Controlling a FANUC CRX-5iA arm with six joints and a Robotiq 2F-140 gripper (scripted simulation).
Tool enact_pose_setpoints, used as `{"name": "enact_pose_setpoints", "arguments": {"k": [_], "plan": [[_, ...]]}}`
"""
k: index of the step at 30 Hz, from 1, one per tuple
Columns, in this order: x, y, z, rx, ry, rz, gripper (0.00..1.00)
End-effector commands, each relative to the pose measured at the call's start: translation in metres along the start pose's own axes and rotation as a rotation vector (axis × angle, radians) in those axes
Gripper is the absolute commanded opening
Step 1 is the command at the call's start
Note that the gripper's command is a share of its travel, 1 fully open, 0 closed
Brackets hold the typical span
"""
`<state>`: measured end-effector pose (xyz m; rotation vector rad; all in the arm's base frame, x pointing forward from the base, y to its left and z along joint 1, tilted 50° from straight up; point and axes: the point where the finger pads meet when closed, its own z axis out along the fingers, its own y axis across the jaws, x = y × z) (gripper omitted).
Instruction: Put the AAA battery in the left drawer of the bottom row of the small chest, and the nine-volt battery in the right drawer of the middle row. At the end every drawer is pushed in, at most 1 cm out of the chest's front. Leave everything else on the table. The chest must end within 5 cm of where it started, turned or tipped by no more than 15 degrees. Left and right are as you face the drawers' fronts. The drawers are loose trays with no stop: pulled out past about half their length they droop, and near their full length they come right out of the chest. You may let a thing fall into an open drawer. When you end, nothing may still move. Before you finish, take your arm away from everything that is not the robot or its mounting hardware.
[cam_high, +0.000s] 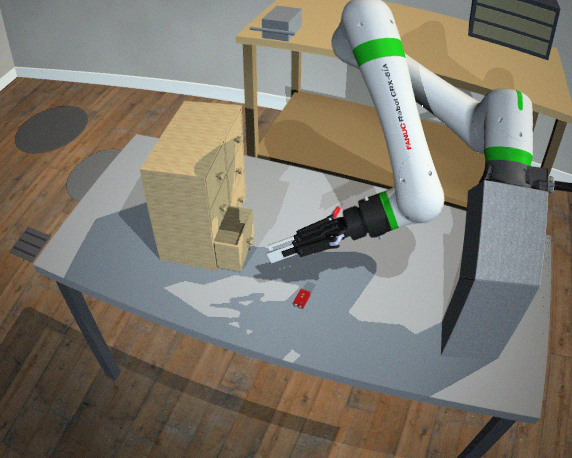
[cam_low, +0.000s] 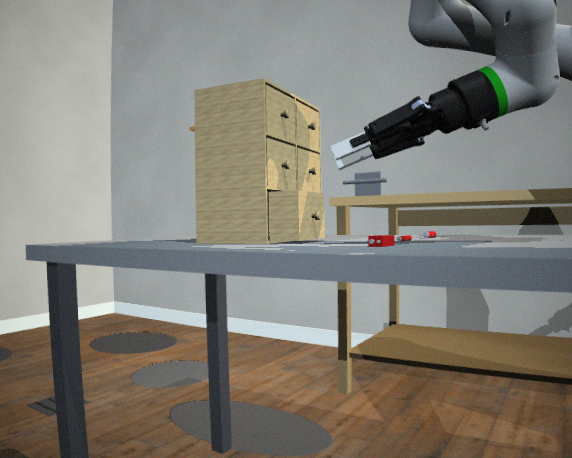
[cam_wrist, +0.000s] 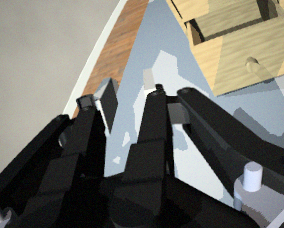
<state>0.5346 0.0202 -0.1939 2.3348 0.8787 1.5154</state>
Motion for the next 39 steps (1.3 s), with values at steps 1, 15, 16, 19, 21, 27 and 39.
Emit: {"name": "enact_pose_setpoints", "arguments": {"k": [1,15,16,19,21,27,39], "plan": [[-0.007,-0.056,0.015,0.164,-0.093,0.122,0.20],[-0.029,-0.184,-0.014,0.494,-0.460,0.296,0.20],[-0.035,-0.197,-0.027,0.526,-0.541,0.304,0.20],[-0.041,-0.207,-0.040,0.546,-0.624,0.303,0.20],[-0.047,-0.212,-0.055,0.555,-0.707,0.296,0.20],[-0.063,-0.190,-0.107,0.468,-0.971,0.220,0.20],[-0.038,-0.081,-0.149,0.197,-1.155,0.111,0.20]]}}
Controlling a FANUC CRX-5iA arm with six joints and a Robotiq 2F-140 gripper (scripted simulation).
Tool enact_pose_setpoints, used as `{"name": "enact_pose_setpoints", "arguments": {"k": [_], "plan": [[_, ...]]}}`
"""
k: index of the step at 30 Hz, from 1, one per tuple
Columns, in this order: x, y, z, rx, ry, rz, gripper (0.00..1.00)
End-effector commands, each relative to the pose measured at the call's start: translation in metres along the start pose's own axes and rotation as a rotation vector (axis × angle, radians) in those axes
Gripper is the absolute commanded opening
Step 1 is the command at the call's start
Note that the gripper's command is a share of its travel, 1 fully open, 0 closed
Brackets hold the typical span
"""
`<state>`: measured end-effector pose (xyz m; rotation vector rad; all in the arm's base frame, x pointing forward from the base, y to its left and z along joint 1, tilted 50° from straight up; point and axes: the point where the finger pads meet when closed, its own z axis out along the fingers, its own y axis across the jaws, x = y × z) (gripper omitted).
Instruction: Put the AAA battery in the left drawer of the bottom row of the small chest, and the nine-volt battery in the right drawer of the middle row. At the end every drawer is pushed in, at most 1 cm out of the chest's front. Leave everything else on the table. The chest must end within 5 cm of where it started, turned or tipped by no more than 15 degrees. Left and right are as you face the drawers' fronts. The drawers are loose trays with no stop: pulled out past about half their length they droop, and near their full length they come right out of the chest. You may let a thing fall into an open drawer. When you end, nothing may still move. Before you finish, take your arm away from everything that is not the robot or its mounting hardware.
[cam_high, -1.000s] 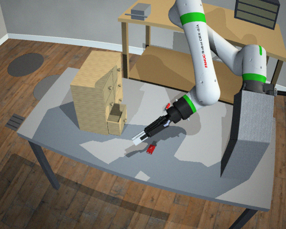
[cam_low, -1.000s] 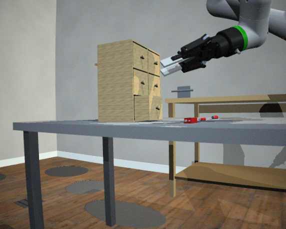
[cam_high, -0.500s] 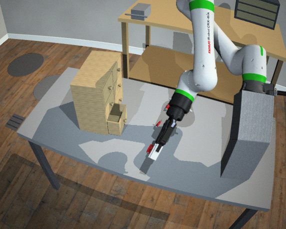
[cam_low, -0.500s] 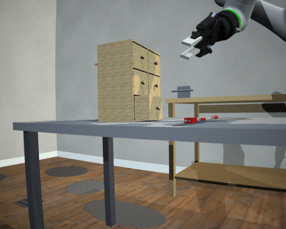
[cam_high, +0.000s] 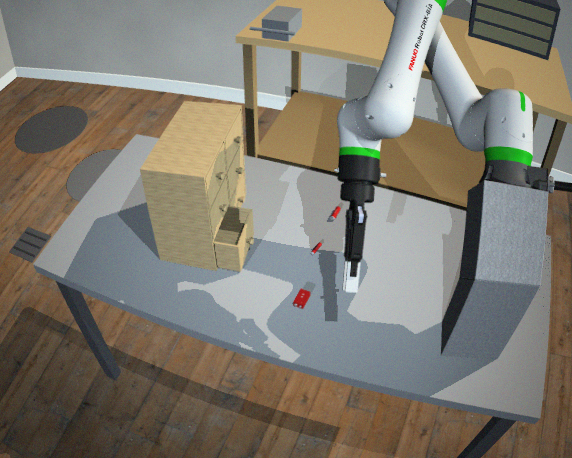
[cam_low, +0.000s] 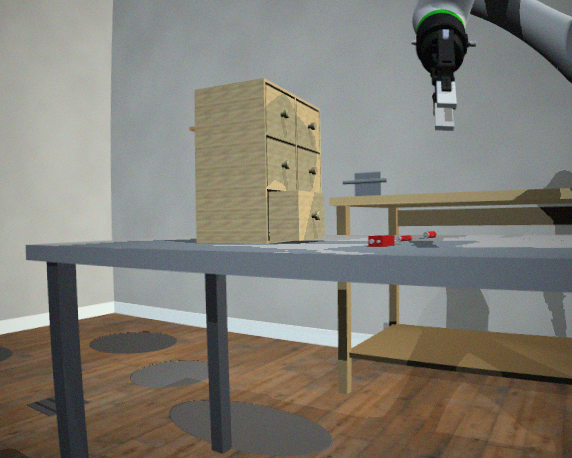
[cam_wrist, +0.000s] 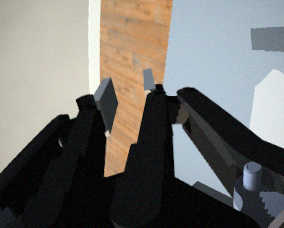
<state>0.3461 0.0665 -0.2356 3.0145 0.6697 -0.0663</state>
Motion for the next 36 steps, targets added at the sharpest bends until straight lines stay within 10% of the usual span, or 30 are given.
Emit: {"name": "enact_pose_setpoints", "arguments": {"k": [1,9,17,36], "plan": [[0.002,0.031,-0.039,-0.264,-0.074,0.048,0.20],[0.006,0.064,-0.091,-0.429,-0.085,0.101,0.20],[0.018,0.098,-0.164,-0.778,-0.023,0.203,0.20],[0.022,0.104,-0.178,-0.818,-0.007,0.211,0.20]]}}
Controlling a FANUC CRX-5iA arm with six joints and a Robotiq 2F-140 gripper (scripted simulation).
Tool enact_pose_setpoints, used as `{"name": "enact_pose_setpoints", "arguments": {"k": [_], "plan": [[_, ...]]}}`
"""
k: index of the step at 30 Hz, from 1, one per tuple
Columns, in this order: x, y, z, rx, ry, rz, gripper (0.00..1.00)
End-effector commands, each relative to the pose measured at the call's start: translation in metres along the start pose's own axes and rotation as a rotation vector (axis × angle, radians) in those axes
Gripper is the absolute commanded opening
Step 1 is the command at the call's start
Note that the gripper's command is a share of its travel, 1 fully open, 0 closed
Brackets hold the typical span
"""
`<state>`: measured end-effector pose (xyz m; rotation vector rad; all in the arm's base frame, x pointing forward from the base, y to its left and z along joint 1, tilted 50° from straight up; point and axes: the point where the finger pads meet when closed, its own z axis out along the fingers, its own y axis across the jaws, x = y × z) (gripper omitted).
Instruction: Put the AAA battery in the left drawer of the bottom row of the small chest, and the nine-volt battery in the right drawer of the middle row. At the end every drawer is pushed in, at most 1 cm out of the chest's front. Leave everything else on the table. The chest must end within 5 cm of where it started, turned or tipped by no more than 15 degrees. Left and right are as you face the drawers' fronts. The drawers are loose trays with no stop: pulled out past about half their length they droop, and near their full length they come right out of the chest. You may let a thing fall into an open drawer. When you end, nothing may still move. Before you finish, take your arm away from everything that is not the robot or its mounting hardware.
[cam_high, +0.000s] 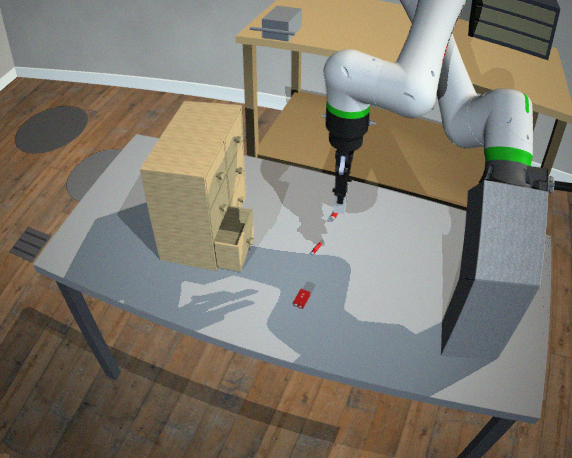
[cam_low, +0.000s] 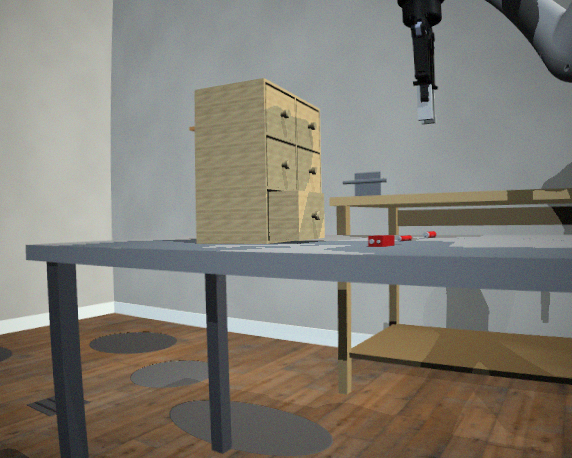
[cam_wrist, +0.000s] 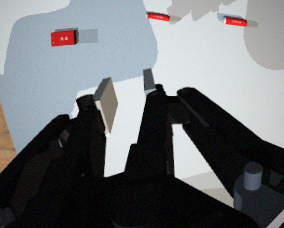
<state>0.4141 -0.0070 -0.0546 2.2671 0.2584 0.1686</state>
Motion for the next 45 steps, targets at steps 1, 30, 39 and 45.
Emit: {"name": "enact_pose_setpoints", "arguments": {"k": [1,30,39,45], "plan": [[0.003,0.001,0.003,-0.001,0.001,-0.026,0.20],[0.059,0.054,0.159,0.000,0.000,-1.206,0.15],[0.059,0.054,0.159,0.000,0.000,-1.206,0.15],[0.059,0.054,0.159,0.000,0.000,-1.206,0.15]]}}
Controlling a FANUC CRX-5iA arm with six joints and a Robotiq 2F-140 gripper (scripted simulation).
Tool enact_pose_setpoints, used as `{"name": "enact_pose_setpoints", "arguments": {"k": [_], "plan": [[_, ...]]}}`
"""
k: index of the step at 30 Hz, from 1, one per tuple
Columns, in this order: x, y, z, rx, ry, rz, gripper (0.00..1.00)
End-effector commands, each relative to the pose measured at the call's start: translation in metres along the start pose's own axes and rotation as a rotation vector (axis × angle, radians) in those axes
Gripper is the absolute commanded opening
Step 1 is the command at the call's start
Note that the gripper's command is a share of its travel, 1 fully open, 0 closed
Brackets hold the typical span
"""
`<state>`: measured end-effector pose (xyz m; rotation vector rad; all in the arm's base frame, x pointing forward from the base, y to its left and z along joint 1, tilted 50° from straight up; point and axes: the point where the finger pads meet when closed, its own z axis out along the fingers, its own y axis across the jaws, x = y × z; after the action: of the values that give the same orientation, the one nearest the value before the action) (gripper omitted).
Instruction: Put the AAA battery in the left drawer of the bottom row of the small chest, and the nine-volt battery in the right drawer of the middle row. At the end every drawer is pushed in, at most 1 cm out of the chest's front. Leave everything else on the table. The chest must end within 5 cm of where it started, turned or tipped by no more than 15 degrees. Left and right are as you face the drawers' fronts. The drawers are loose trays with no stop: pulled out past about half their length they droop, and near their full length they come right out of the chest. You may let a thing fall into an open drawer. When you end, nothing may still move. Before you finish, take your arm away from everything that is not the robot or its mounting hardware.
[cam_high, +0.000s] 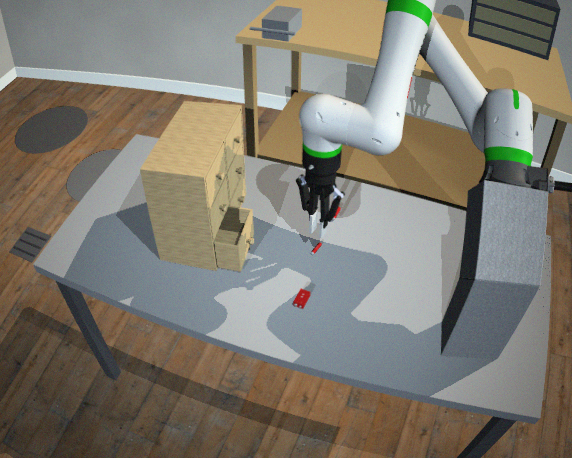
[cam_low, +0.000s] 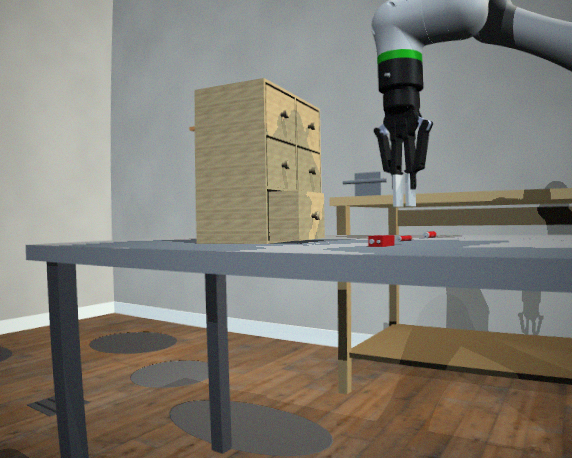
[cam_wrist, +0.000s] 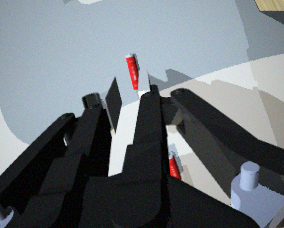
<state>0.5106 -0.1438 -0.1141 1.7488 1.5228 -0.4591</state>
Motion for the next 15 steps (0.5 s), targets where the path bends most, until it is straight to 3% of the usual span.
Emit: {"name": "enact_pose_setpoints", "arguments": {"k": [1,15], "plan": [[0.0002,0.0001,-0.0002,0.000,0.000,0.000,0.15],[0.0002,0.0003,0.0066,0.000,0.001,0.000,0.15]]}}
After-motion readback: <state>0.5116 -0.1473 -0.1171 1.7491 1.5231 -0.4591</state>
